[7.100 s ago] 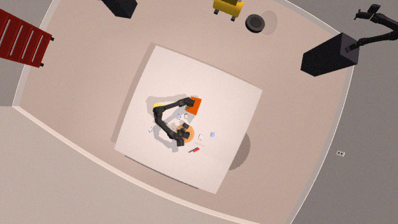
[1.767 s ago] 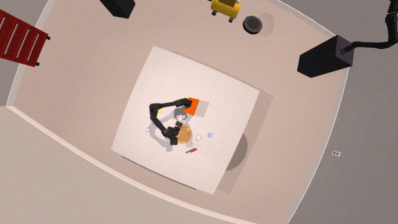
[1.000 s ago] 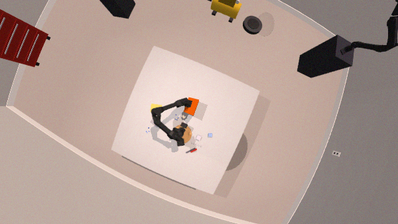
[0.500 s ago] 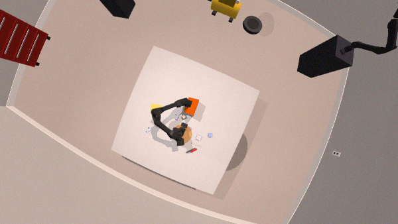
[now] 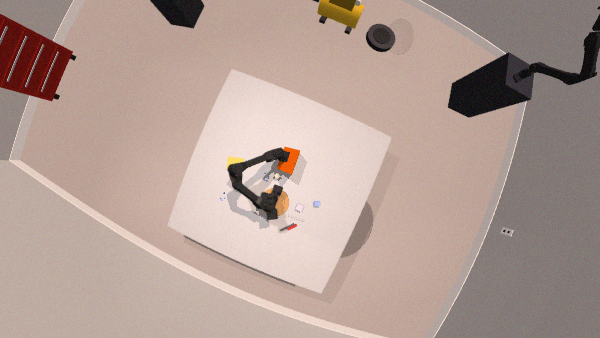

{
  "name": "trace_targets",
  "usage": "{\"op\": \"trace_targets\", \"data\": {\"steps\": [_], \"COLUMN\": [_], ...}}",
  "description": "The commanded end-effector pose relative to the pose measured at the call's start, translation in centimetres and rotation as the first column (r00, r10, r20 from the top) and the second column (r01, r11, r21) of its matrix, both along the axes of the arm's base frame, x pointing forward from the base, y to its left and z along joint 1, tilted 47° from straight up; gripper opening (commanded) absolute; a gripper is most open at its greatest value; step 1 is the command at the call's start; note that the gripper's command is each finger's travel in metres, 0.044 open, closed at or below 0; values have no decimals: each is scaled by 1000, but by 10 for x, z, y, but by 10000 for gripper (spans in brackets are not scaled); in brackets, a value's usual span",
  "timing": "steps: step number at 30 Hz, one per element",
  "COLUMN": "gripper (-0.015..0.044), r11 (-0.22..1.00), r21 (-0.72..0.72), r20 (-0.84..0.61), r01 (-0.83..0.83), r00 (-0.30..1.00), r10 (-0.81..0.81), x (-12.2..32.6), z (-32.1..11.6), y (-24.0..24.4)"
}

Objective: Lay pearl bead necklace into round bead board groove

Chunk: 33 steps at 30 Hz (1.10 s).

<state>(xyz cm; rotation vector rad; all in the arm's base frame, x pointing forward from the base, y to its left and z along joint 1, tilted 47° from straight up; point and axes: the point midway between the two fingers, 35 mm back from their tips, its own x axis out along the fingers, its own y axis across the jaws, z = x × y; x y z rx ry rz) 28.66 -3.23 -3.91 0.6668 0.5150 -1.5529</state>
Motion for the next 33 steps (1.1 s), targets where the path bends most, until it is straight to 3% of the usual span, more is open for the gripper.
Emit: {"op": "trace_targets", "data": {"steps": [1, 7, 28, 33], "gripper": [289, 440, 440, 309], "r11": [1000, 1000, 1000, 999], "r21": [0, 0, 0, 6], "r20": [0, -4, -9, -70], "r01": [0, 2, 4, -54], "r00": [1000, 1000, 1000, 996], "r10": [0, -2, -4, 54], "x": [0, -1, -2, 3], "z": [0, 7, 14, 35], "y": [0, 7, 15, 1]}}
